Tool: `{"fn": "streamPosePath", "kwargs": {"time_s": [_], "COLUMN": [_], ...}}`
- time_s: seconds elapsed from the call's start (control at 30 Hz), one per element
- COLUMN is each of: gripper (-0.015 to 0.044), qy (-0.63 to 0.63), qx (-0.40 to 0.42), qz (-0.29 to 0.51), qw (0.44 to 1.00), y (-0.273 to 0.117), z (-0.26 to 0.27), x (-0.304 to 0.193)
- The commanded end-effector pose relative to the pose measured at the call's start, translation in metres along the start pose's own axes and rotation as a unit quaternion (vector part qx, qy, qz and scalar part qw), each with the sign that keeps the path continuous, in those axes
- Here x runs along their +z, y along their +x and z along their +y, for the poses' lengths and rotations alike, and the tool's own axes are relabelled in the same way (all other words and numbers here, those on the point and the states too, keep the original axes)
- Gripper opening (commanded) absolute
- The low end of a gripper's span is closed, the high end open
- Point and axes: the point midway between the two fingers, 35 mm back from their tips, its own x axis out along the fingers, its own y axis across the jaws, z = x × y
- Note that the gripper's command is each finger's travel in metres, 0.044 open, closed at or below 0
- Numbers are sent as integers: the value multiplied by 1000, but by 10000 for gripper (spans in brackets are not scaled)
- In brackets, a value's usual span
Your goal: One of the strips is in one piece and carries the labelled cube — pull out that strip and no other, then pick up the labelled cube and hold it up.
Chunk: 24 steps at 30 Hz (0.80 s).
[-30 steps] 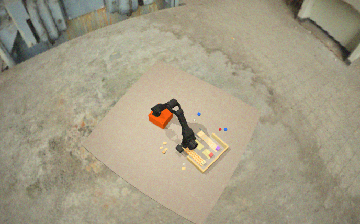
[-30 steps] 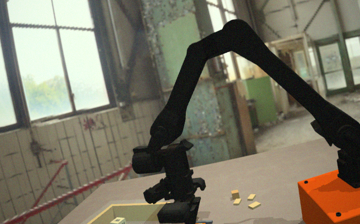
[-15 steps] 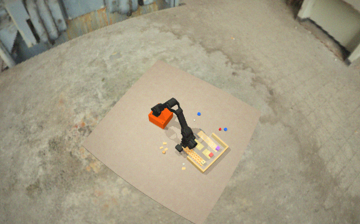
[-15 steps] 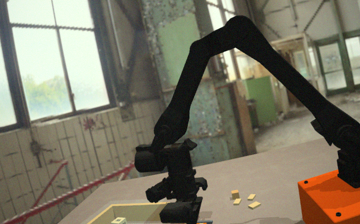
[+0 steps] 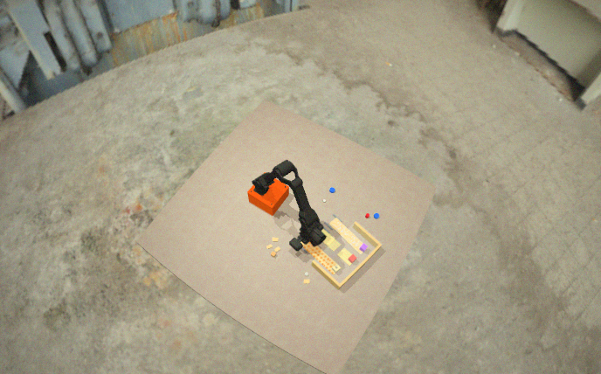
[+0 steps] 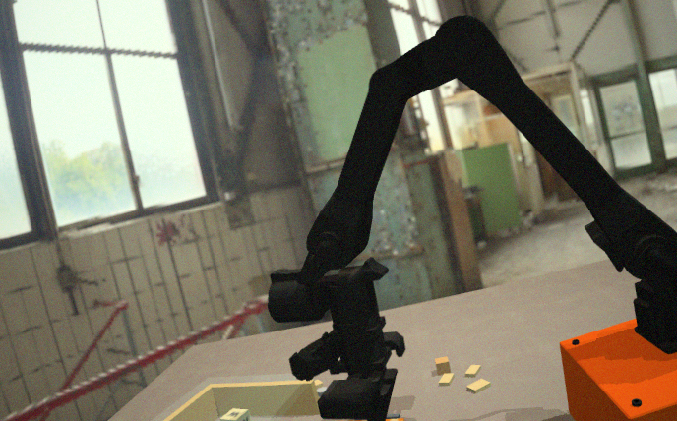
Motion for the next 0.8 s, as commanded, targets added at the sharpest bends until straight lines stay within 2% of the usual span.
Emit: {"fn": "streamPosePath", "kwargs": {"time_s": [0.0,0.77], "gripper": [0,0], "qy": [1,1], "qx": [-1,-1], "qz": [14,16], "qw": [1000,1000], "y": [4,4], "z": [0,0], "x": [-15,-47]}}
